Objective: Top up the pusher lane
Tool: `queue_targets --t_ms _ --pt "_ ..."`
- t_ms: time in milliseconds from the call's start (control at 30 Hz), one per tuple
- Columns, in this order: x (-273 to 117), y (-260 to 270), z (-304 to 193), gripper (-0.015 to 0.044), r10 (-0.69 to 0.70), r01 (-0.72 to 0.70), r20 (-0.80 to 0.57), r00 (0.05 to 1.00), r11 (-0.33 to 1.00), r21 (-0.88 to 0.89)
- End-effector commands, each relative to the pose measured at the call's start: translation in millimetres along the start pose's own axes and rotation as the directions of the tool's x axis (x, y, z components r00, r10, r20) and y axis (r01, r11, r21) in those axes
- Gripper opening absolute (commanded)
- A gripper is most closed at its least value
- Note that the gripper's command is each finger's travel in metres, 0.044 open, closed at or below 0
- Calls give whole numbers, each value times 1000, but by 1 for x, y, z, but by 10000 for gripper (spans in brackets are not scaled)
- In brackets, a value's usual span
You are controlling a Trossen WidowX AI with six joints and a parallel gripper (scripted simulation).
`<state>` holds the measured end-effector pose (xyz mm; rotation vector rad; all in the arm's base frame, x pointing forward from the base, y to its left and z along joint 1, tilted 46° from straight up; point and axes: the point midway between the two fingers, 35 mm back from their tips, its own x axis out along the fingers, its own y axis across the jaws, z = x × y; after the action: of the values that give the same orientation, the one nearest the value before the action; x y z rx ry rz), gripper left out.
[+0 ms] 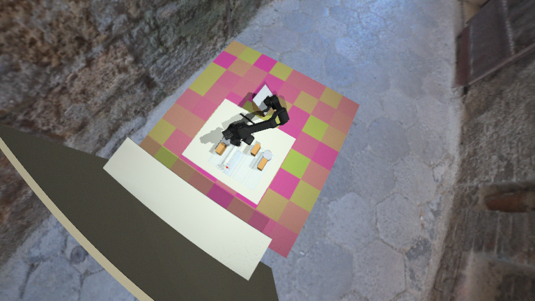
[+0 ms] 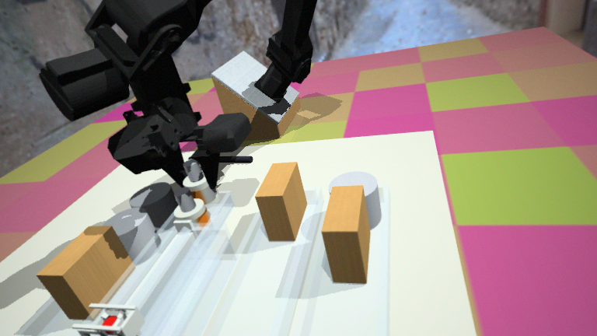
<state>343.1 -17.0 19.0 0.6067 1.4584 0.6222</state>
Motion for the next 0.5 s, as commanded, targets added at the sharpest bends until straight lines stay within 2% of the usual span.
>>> queue_targets --t_ms 0,467 --pt "-1 3 7 0 8 -8 20 1000 1000 -18" --pt "-2 3 8 0 8 -8 20 1000 1000 -18"
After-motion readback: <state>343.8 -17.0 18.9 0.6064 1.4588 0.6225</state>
